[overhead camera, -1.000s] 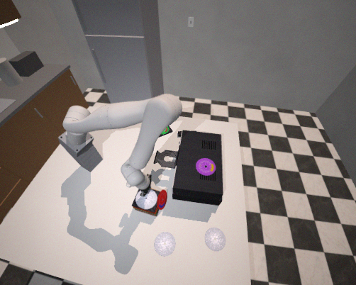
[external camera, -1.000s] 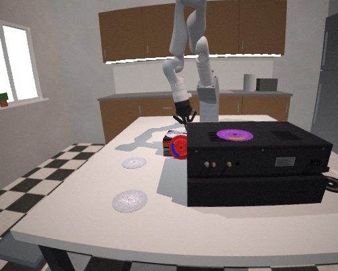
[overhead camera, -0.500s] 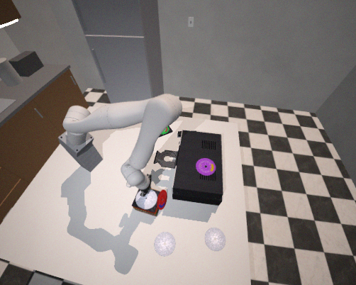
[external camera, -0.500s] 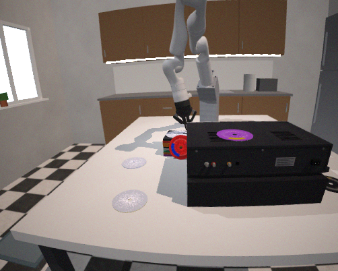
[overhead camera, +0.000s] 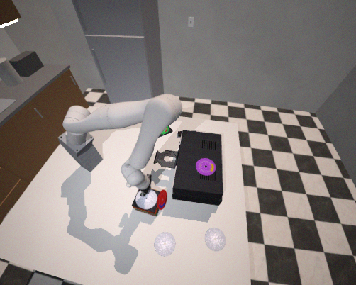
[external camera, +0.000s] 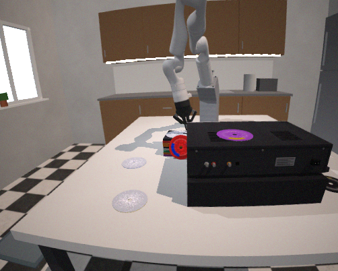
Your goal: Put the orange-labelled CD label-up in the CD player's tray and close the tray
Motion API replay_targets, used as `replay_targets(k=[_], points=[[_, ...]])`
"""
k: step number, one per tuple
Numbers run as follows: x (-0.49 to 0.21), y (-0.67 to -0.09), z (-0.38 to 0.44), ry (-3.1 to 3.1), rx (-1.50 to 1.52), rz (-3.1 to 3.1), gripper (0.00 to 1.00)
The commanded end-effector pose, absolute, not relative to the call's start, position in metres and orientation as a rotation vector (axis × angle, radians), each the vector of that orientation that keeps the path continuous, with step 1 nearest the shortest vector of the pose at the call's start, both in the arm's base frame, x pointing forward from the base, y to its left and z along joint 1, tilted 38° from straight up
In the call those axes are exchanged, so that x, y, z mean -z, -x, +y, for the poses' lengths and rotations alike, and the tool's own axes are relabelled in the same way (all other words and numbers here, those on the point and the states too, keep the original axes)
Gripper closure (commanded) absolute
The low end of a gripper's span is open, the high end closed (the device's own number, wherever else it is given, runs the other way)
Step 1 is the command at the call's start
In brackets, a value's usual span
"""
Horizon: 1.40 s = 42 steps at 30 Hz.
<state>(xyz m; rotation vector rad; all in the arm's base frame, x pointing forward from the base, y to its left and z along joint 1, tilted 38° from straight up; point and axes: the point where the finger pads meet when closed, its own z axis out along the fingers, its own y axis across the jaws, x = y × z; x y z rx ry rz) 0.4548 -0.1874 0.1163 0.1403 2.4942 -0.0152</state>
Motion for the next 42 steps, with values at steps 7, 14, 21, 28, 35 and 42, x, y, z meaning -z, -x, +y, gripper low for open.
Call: replay_targets(k=[7, 14, 21, 28, 35, 42], points=[[-0.117, -0.455, -0.187, -0.140, 0.015, 2.493, 0.89], [-0.118, -0.454, -0.187, -0.140, 0.015, 2.493, 0.89], [-0.121, -0.452, -0.186, -0.140, 0.015, 2.493, 0.89], [-0.128, -0.447, -0.184, -0.140, 0.015, 2.493, 0.89], [-0.139, -0.439, -0.180, -0.140, 0.015, 2.493, 0.89], [-0.148, -0.432, -0.177, -0.140, 0.015, 2.493, 0.89]])
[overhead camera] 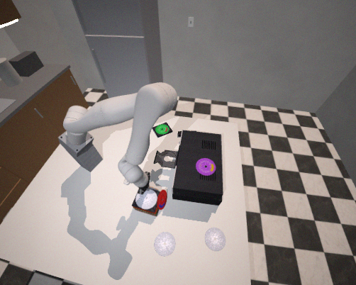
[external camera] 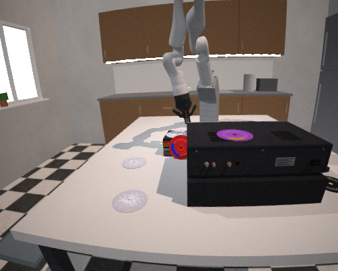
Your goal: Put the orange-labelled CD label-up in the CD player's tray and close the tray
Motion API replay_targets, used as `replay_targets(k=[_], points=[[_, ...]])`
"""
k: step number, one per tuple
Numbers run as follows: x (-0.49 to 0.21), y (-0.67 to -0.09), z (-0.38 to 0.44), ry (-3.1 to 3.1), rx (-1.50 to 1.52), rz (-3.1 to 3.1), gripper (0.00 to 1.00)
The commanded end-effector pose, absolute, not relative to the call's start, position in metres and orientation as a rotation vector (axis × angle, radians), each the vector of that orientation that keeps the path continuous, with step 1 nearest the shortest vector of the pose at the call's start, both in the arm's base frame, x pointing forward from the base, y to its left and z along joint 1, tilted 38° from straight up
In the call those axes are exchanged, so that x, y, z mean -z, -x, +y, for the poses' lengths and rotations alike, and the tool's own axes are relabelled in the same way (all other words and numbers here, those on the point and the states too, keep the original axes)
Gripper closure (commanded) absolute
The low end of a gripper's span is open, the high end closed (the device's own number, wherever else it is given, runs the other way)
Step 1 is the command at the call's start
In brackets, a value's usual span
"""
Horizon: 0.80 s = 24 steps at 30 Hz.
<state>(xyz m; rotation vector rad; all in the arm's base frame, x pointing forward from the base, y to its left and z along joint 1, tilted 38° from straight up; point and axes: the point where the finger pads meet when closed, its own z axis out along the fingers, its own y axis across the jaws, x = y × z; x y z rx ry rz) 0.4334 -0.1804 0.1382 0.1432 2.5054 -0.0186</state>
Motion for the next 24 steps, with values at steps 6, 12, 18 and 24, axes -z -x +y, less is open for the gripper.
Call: replay_targets(k=[6, 12, 18, 24], points=[[-0.160, -0.424, -0.173, -0.140, 0.015, 2.493, 0.89], [-0.170, -0.417, -0.170, -0.140, 0.015, 2.493, 0.89], [-0.179, -0.410, -0.167, -0.140, 0.015, 2.493, 0.89], [-0.190, -0.403, -0.164, -0.140, 0.015, 2.493, 0.89]])
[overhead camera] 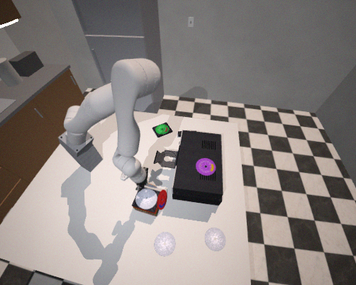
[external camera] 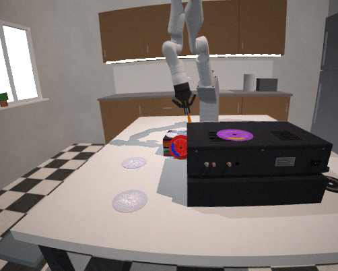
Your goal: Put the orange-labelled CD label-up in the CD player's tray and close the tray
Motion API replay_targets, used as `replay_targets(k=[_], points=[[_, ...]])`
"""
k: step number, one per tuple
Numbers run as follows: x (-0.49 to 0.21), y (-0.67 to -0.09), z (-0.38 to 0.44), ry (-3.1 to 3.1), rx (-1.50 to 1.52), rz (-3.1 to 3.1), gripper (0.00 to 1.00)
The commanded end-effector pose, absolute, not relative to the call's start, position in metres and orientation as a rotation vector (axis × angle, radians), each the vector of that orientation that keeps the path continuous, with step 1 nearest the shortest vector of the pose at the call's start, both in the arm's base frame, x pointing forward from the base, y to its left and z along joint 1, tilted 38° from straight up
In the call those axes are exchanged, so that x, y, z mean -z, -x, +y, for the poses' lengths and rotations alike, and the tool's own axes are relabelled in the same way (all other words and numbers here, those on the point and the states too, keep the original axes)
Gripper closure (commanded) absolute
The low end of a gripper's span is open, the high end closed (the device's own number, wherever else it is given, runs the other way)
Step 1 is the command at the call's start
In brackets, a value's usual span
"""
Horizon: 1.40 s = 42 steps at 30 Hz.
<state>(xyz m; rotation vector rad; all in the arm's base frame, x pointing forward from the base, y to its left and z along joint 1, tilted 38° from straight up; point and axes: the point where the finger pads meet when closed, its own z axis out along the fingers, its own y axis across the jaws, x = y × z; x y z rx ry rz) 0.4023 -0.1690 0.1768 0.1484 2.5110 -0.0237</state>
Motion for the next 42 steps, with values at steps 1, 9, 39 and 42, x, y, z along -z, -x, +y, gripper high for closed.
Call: replay_targets(k=[1, 9, 39, 42], points=[[-0.191, -0.402, -0.163, -0.140, 0.015, 2.493, 0.89], [-0.201, -0.395, -0.160, -0.140, 0.015, 2.493, 0.89], [-0.233, -0.372, -0.150, -0.140, 0.015, 2.493, 0.89], [-0.234, -0.371, -0.149, -0.140, 0.015, 2.493, 0.89]])
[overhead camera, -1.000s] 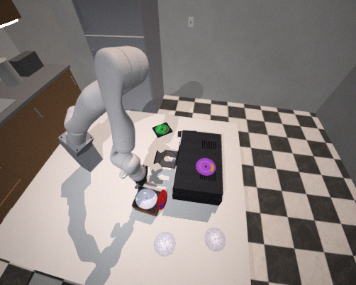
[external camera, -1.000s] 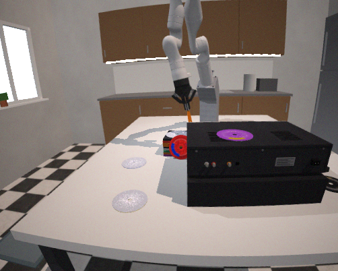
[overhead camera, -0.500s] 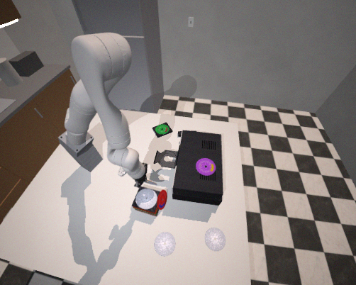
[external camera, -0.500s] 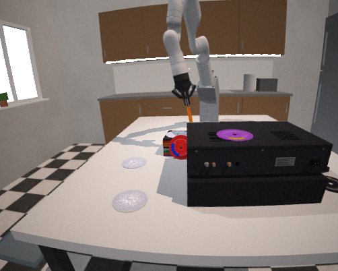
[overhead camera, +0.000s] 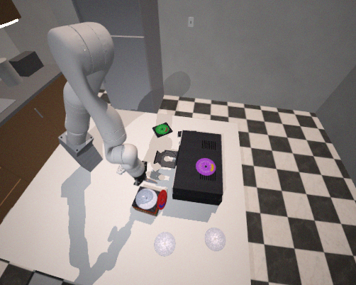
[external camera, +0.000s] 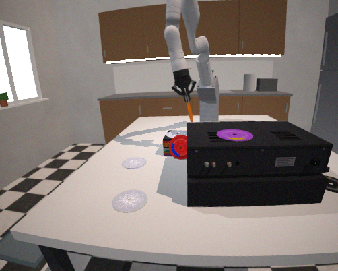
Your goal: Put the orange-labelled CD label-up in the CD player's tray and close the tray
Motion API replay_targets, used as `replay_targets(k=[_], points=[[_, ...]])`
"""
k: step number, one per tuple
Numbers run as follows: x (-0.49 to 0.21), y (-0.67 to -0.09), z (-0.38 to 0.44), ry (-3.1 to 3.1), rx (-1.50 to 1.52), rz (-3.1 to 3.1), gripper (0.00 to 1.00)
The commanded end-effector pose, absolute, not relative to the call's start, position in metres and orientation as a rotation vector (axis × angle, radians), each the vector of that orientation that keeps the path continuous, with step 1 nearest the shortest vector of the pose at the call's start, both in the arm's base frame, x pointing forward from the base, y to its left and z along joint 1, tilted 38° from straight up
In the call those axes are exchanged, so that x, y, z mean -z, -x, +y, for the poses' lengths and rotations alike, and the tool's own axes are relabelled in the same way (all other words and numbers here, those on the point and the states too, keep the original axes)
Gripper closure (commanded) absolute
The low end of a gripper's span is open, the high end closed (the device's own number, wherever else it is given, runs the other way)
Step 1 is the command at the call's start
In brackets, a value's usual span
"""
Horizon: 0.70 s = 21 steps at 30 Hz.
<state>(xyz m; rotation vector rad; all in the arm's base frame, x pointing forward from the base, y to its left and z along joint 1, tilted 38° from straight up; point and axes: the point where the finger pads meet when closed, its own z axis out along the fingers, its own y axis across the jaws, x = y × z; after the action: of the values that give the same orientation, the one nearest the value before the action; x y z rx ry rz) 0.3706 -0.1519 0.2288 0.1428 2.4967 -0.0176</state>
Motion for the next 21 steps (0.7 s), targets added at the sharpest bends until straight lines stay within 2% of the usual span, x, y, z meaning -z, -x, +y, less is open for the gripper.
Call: replay_targets(k=[1, 21], points=[[-0.235, -0.370, -0.149, -0.140, 0.015, 2.493, 0.89], [-0.248, -0.361, -0.145, -0.140, 0.014, 2.493, 0.89]])
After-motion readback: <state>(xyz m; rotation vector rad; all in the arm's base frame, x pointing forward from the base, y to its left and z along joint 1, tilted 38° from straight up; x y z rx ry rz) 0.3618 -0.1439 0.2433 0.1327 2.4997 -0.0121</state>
